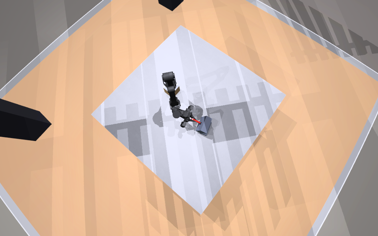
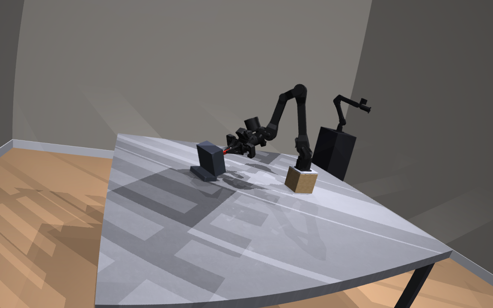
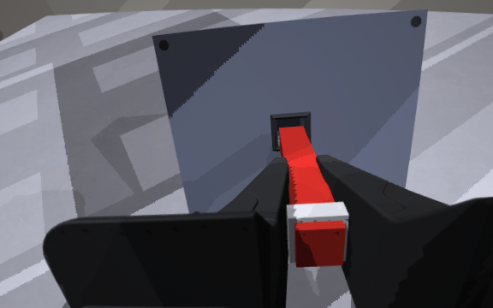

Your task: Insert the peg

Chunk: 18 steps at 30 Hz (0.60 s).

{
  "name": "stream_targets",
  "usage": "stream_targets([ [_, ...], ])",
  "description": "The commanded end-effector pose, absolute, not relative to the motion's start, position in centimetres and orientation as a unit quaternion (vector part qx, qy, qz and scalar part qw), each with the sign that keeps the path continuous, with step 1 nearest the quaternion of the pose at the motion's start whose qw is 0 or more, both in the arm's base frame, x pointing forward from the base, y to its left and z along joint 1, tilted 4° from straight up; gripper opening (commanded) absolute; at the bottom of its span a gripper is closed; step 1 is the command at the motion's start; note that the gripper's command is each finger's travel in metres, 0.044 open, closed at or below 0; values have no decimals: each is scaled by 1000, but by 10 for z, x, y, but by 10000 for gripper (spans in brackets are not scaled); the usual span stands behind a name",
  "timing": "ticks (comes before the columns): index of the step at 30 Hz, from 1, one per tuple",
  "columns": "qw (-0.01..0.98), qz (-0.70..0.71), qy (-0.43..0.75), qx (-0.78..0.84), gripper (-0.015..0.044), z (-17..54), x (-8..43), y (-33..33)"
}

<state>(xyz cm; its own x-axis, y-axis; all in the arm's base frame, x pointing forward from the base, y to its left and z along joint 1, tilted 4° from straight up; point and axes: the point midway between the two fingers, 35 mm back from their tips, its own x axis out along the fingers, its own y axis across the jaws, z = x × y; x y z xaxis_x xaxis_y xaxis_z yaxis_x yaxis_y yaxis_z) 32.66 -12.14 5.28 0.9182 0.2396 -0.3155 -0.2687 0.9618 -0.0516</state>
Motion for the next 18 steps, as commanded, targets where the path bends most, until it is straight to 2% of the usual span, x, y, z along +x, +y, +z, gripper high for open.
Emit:
stream_targets([
  [1,978,129,154,-49,0,54,329,-122],
  [18,978,129,154,-49,0,50,335,-121],
])
